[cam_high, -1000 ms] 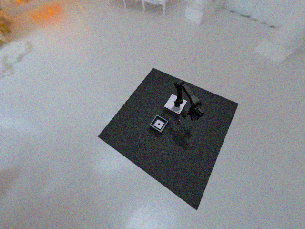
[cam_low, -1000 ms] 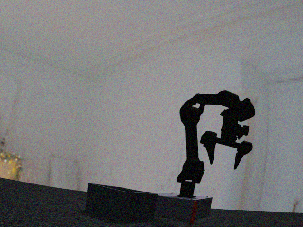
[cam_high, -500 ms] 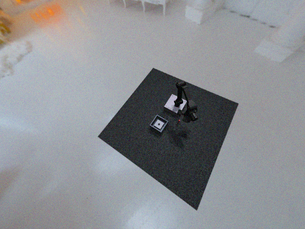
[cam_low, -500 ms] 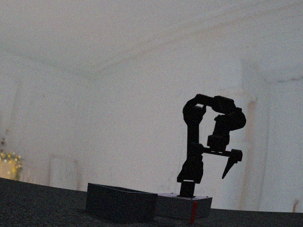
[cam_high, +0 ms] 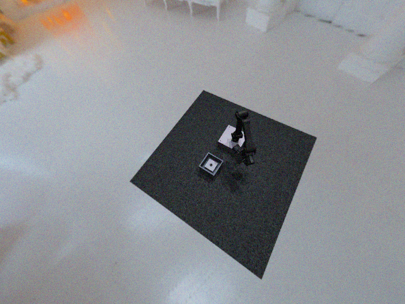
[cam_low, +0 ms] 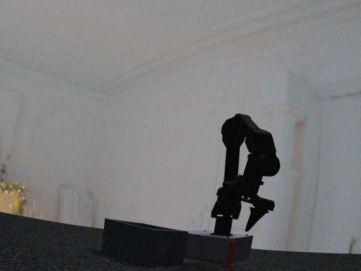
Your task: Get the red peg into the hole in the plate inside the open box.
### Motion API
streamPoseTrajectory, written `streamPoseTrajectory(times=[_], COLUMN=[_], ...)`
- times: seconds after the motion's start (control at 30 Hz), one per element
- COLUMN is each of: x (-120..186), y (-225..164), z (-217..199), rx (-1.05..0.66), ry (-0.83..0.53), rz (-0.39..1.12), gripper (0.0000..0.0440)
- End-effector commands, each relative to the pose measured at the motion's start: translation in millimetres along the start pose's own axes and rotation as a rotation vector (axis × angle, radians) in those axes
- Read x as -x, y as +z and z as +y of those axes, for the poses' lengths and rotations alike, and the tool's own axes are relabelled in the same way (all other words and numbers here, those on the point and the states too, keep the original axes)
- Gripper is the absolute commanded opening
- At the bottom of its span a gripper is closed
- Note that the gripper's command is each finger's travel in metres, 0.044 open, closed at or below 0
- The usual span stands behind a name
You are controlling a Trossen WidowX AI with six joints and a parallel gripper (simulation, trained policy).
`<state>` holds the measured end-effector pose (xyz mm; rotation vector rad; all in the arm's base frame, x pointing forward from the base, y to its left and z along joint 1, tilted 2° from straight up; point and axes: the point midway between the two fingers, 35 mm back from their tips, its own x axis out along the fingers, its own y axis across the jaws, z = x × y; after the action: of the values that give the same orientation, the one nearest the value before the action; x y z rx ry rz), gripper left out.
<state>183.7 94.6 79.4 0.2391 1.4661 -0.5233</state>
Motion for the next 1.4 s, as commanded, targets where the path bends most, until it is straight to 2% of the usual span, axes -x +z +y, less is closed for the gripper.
streamPoseTrajectory(times=[0.0,0.53,0.67,1.1,1.37], x=[-15,-82,-92,-96,-79], y=[0,-2,-6,-9,9], z=[-1,9,8,8,-1], rx=[-0.094,-0.362,-0.403,-0.449,-0.407], ry=[-0.016,0.026,0.025,0.021,0.031], rz=[0.016,-0.005,0.007,0.101,0.004], gripper=[0.0437,0.0407,0.0329,0.0,0.0])
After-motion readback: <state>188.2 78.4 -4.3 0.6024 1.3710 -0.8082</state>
